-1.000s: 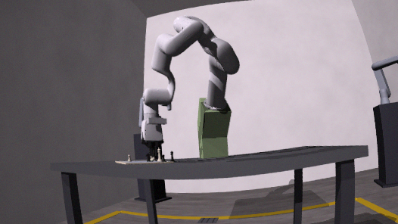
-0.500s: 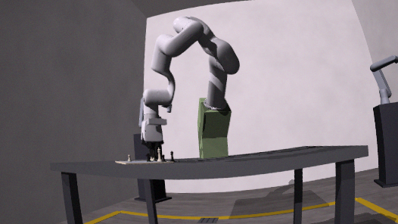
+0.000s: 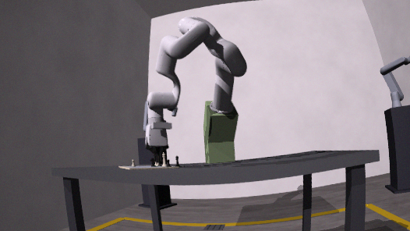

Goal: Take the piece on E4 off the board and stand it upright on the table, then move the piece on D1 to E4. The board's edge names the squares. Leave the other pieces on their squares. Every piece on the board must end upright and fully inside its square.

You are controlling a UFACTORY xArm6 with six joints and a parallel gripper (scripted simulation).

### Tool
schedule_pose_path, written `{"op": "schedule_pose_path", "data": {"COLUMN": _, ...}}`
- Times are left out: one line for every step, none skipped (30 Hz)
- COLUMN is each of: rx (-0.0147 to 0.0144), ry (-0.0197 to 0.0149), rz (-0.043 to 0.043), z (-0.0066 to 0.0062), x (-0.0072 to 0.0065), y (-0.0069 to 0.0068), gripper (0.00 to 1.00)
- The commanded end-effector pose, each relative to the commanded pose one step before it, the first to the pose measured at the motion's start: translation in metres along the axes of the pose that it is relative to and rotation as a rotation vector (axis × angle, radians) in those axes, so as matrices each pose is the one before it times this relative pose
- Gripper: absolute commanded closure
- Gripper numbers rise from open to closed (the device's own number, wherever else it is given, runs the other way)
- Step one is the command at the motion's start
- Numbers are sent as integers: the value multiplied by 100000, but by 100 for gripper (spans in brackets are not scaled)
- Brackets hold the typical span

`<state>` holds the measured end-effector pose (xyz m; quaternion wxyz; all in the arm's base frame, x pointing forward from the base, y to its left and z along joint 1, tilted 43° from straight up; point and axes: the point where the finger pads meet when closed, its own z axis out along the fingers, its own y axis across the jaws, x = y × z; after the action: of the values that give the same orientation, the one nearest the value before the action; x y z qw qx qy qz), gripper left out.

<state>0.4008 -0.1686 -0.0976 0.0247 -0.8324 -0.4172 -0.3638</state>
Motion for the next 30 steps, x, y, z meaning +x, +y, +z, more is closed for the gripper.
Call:
{"op": "schedule_pose_path", "data": {"rx": -170, "ry": -74, "rz": -9, "z": -60, "x": -24, "y": 80, "gripper": 100}}
{"op": "schedule_pose_path", "data": {"rx": 0, "ry": 0, "rz": 0, "z": 0, "x": 0, "y": 0, "gripper": 100}}
{"op": "schedule_pose_path", "data": {"rx": 0, "ry": 0, "rz": 0, "z": 0, "x": 0, "y": 0, "gripper": 100}}
{"op": "schedule_pose_path", "data": {"rx": 0, "ry": 0, "rz": 0, "z": 0, "x": 0, "y": 0, "gripper": 100}}
{"op": "schedule_pose_path", "data": {"rx": 0, "ry": 0, "rz": 0, "z": 0, "x": 0, "y": 0, "gripper": 100}}
{"op": "schedule_pose_path", "data": {"rx": 0, "ry": 0, "rz": 0, "z": 0, "x": 0, "y": 0, "gripper": 100}}
{"op": "schedule_pose_path", "data": {"rx": 0, "ry": 0, "rz": 0, "z": 0, "x": 0, "y": 0, "gripper": 100}}
{"op": "schedule_pose_path", "data": {"rx": 0, "ry": 0, "rz": 0, "z": 0, "x": 0, "y": 0, "gripper": 100}}
{"op": "schedule_pose_path", "data": {"rx": 0, "ry": 0, "rz": 0, "z": 0, "x": 0, "y": 0, "gripper": 100}}
{"op": "schedule_pose_path", "data": {"rx": 0, "ry": 0, "rz": 0, "z": 0, "x": 0, "y": 0, "gripper": 100}}
{"op": "schedule_pose_path", "data": {"rx": 0, "ry": 0, "rz": 0, "z": 0, "x": 0, "y": 0, "gripper": 100}}
{"op": "schedule_pose_path", "data": {"rx": 0, "ry": 0, "rz": 0, "z": 0, "x": 0, "y": 0, "gripper": 100}}
{"op": "schedule_pose_path", "data": {"rx": 0, "ry": 0, "rz": 0, "z": 0, "x": 0, "y": 0, "gripper": 100}}
{"op": "schedule_pose_path", "data": {"rx": 0, "ry": 0, "rz": 0, "z": 0, "x": 0, "y": 0, "gripper": 100}}
{"op": "schedule_pose_path", "data": {"rx": 0, "ry": 0, "rz": 0, "z": 0, "x": 0, "y": 0, "gripper": 100}}
{"op": "schedule_pose_path", "data": {"rx": 0, "ry": 0, "rz": 0, "z": 0, "x": 0, "y": 0, "gripper": 100}}
{"op": "schedule_pose_path", "data": {"rx": 0, "ry": 0, "rz": 0, "z": 0, "x": 0, "y": 0, "gripper": 100}}
{"op": "schedule_pose_path", "data": {"rx": 0, "ry": 0, "rz": 0, "z": 0, "x": 0, "y": 0, "gripper": 100}}
{"op": "schedule_pose_path", "data": {"rx": 0, "ry": 0, "rz": 0, "z": 0, "x": 0, "y": 0, "gripper": 100}}
{"op": "schedule_pose_path", "data": {"rx": 0, "ry": 0, "rz": 0, "z": 0, "x": 0, "y": 0, "gripper": 100}}
{"op": "schedule_pose_path", "data": {"rx": 0, "ry": 0, "rz": 0, "z": 0, "x": 0, "y": 0, "gripper": 100}}
{"op": "schedule_pose_path", "data": {"rx": 0, "ry": 0, "rz": 0, "z": 0, "x": 0, "y": 0, "gripper": 100}}
{"op": "schedule_pose_path", "data": {"rx": 0, "ry": 0, "rz": 0, "z": 0, "x": 0, "y": 0, "gripper": 100}}
{"op": "schedule_pose_path", "data": {"rx": 0, "ry": 0, "rz": 0, "z": 0, "x": 0, "y": 0, "gripper": 100}}
{"op": "schedule_pose_path", "data": {"rx": 0, "ry": 0, "rz": 0, "z": 0, "x": 0, "y": 0, "gripper": 91}}
{"op": "schedule_pose_path", "data": {"rx": 0, "ry": 0, "rz": 0, "z": 0, "x": 0, "y": 0, "gripper": 91}}
{"op": "schedule_pose_path", "data": {"rx": 0, "ry": 0, "rz": 0, "z": 0, "x": 0, "y": 0, "gripper": 91}}
{"op": "schedule_pose_path", "data": {"rx": 0, "ry": 0, "rz": 0, "z": 0, "x": 0, "y": 0, "gripper": 83}}
{"op": "schedule_pose_path", "data": {"rx": 0, "ry": 0, "rz": 0, "z": 0, "x": 0, "y": 0, "gripper": 83}}
{"op": "schedule_pose_path", "data": {"rx": 0, "ry": 0, "rz": 0, "z": 0, "x": 0, "y": 0, "gripper": 83}}
